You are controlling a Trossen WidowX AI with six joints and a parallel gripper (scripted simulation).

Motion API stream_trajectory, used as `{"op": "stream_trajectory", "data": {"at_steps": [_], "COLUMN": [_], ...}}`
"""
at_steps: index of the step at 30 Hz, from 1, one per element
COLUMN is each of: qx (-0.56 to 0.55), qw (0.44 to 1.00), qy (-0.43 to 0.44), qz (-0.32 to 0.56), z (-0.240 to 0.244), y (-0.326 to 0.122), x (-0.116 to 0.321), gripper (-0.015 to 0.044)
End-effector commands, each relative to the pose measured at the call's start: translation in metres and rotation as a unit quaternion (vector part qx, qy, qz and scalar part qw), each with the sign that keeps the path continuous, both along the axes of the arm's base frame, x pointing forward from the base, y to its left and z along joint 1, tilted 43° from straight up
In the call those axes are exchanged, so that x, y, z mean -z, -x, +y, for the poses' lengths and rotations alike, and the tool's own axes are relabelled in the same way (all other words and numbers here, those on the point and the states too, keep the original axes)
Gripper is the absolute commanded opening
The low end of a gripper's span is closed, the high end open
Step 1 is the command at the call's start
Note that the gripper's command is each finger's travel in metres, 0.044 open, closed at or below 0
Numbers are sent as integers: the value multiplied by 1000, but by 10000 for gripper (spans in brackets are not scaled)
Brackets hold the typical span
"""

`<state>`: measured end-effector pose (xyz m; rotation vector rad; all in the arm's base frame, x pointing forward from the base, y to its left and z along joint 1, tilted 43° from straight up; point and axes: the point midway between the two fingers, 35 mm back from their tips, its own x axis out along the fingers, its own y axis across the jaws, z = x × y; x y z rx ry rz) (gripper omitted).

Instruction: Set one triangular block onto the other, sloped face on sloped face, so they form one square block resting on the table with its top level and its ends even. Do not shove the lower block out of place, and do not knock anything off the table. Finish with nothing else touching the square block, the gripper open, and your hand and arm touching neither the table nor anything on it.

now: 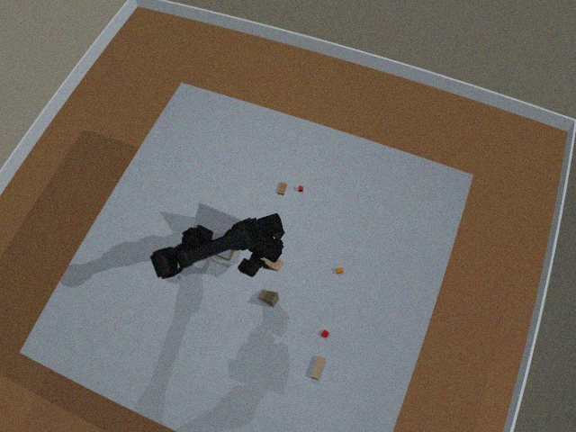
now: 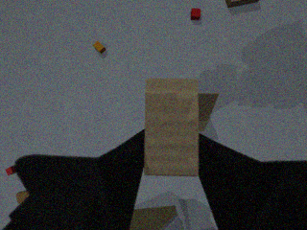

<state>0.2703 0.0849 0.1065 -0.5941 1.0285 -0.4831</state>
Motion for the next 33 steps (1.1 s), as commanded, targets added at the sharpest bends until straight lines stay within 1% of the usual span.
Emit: {"op": "stream_trajectory", "data": {"at_steps": [1, 13, 16, 21, 33], "qx": [-2, -2, -2, -2, -2], "qw": [1000, 1000, 1000, 1000, 1000], "qy": [3, 5, 5, 2, 2], "qz": [2, 3, 3, 5, 3], "z": [-9, -38, -41, -47, -84], "y": [10, 42, 46, 40, 15], "x": [-14, -54, -59, -50, -15], "gripper": [0, 0, 0, 0, 0]}}
